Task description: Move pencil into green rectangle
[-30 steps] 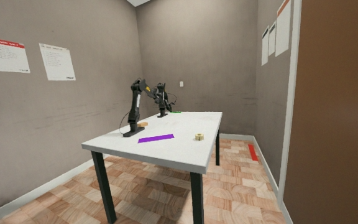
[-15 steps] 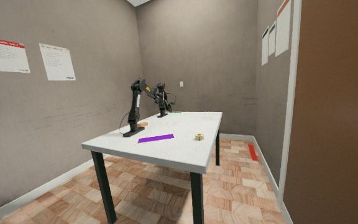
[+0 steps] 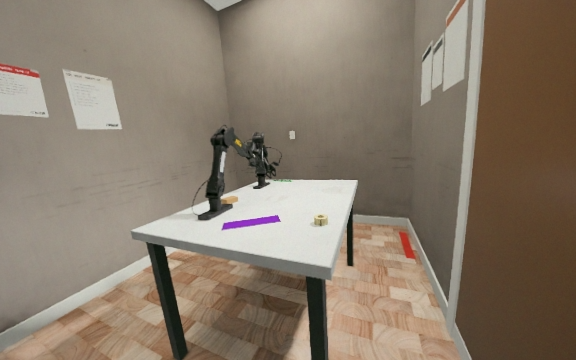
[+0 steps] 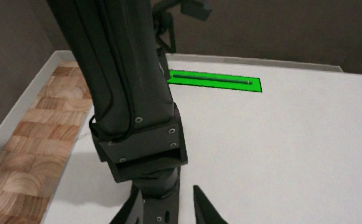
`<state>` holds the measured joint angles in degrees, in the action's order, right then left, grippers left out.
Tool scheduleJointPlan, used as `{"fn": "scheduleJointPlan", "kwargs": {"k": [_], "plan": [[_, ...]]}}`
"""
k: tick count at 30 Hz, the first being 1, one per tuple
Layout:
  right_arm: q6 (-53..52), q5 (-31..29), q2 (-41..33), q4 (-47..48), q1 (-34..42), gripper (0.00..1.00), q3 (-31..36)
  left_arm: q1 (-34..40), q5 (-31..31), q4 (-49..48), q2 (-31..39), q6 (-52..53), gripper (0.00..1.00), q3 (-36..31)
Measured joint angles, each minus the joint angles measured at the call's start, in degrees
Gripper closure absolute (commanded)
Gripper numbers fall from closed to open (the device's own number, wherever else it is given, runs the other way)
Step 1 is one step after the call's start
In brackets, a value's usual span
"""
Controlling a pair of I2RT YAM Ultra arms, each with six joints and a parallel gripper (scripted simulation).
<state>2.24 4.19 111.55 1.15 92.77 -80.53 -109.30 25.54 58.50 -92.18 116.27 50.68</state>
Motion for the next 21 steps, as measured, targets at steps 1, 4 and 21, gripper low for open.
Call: {"fn": "scheduleJointPlan", "kwargs": {"k": [1, 4, 21], "plan": [[0.00, 0.00, 0.00, 0.00, 0.00, 0.66, 0.00, -0.57, -0.11, 1.11, 0.17, 0.42, 0.00, 0.98], [0.00, 0.00, 0.00, 0.00, 0.00, 0.66, 0.00, -2.08, -0.48, 3.93, 0.92, 1.55, 0.00, 4.20], [0.00, 0.00, 0.00, 0.00, 0.00, 0.66, 0.00, -2.23, -0.39, 8.17, -0.57, 2.84, 0.00, 6.21]]}}
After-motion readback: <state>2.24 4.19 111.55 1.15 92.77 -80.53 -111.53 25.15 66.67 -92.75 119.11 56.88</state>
